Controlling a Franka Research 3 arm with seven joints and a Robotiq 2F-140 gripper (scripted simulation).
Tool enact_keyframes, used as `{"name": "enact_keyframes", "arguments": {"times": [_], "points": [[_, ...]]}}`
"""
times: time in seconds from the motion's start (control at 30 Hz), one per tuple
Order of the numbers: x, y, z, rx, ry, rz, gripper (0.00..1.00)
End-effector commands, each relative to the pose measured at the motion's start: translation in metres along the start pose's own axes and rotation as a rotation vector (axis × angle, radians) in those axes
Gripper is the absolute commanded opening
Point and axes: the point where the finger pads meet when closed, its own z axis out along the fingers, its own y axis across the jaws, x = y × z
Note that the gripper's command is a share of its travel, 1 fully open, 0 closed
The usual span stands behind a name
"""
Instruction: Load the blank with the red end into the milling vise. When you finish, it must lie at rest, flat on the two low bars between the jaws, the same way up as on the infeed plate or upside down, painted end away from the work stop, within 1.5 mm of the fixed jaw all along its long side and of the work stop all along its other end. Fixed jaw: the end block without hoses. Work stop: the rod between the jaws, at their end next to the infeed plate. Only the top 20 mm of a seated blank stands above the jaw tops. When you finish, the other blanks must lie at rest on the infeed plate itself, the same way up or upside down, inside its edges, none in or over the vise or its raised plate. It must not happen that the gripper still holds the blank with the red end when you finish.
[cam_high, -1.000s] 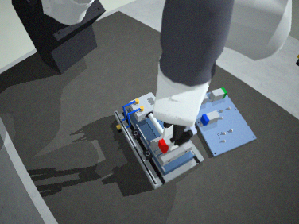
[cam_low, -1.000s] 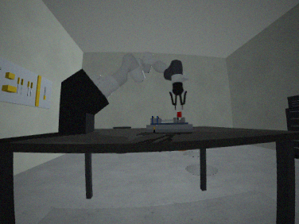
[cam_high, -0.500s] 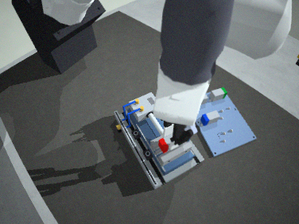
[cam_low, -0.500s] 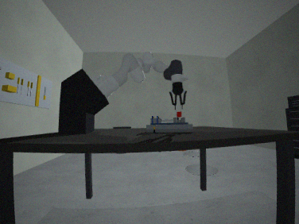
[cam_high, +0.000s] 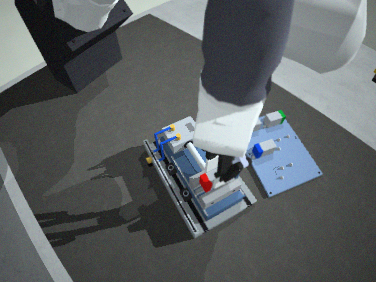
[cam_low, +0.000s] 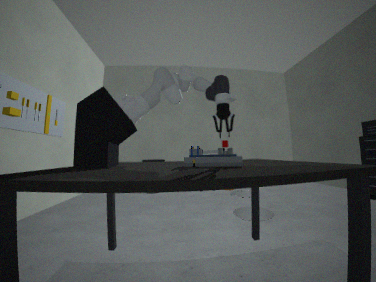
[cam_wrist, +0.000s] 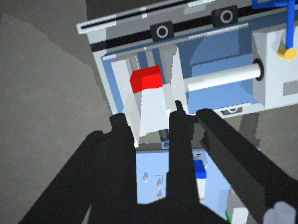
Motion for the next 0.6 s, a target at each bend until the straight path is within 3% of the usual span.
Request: {"name": "enact_keyframes", "arguments": {"times": [0.0,0.57], "points": [[0.0000,-0.0001,0.0005,0.000,0.000,0.001,0.00],[-0.0003,0.0009,0.0018,-0.001,-0.001,0.002,0.00]]}}
